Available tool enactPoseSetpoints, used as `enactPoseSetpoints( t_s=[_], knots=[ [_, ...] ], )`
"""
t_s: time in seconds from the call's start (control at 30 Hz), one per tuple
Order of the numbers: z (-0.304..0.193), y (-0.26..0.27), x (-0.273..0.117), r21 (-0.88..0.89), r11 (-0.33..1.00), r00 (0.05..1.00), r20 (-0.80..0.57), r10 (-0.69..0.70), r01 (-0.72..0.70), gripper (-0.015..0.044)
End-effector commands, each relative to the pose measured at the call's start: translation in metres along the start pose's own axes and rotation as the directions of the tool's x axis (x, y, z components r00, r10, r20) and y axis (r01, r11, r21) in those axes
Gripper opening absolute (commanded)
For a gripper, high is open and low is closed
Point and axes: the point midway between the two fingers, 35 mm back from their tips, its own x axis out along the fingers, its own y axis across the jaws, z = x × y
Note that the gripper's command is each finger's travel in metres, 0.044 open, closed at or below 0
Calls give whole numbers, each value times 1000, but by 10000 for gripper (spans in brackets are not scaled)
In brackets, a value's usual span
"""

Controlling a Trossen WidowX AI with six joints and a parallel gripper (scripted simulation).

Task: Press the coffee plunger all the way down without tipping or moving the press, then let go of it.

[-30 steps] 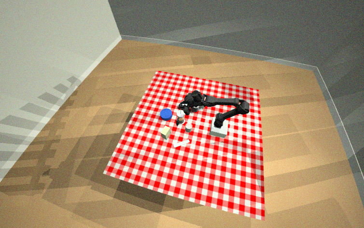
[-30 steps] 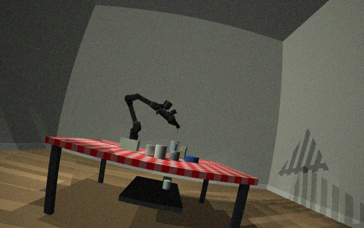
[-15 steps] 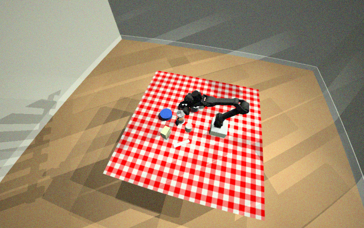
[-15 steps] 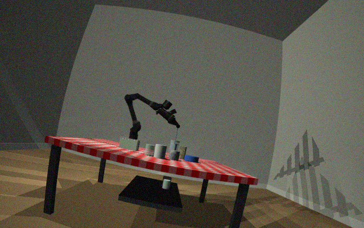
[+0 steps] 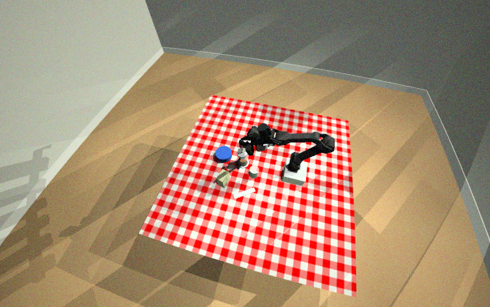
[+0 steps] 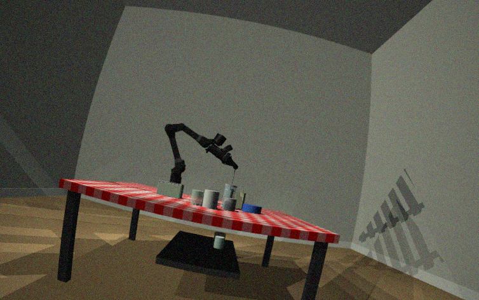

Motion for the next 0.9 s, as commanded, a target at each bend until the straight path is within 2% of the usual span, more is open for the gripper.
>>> enactPoseSetpoints(
  t_s=[0.0, 0.87],
  knots=[
    [-27, -1, 11, 6, 1000, 998, -65, -4, 5, 127],
    [-62, 0, 36, 6, 1000, 998, -64, -4, 5, 127]
  ],
)
